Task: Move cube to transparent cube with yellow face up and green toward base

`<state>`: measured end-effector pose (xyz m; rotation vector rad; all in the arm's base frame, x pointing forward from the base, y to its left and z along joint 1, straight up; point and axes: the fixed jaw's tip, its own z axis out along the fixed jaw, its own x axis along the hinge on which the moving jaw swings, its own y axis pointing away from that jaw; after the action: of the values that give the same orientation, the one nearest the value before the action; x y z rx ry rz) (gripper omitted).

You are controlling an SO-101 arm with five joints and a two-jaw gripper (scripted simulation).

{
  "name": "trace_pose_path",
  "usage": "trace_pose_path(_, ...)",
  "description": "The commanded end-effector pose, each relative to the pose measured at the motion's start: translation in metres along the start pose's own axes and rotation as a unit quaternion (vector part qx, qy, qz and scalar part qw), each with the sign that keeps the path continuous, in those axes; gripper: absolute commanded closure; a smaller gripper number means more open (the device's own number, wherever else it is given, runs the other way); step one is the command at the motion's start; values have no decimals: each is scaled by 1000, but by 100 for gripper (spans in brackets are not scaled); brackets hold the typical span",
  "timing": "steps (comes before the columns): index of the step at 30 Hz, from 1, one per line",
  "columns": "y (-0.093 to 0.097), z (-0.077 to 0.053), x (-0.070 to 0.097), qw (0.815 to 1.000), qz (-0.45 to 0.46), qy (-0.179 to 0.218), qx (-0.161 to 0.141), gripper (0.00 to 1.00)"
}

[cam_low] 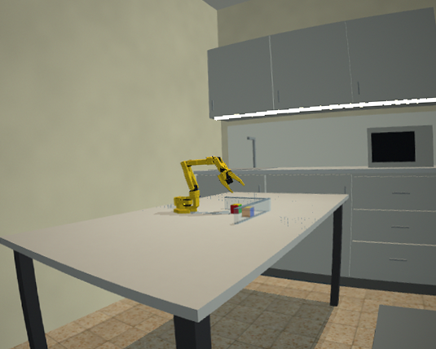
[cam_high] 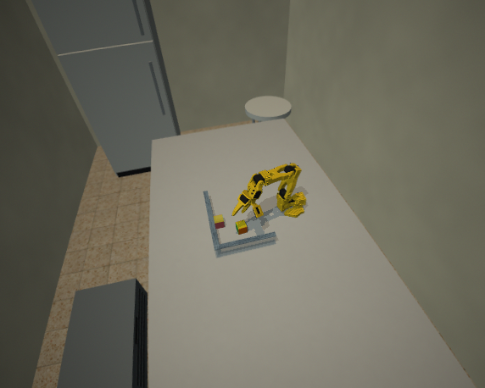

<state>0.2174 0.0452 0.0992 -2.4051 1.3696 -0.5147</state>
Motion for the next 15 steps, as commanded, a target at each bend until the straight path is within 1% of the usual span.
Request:
trace_pose_path(1,-8,-6,4,1000,-21,6,15,65)
trace_pose_path(13,-7,-2,6,995,-96,-5,-16,65)
trace_pose_path(15,-7,-2,6,995,-96,-5,-16,65)
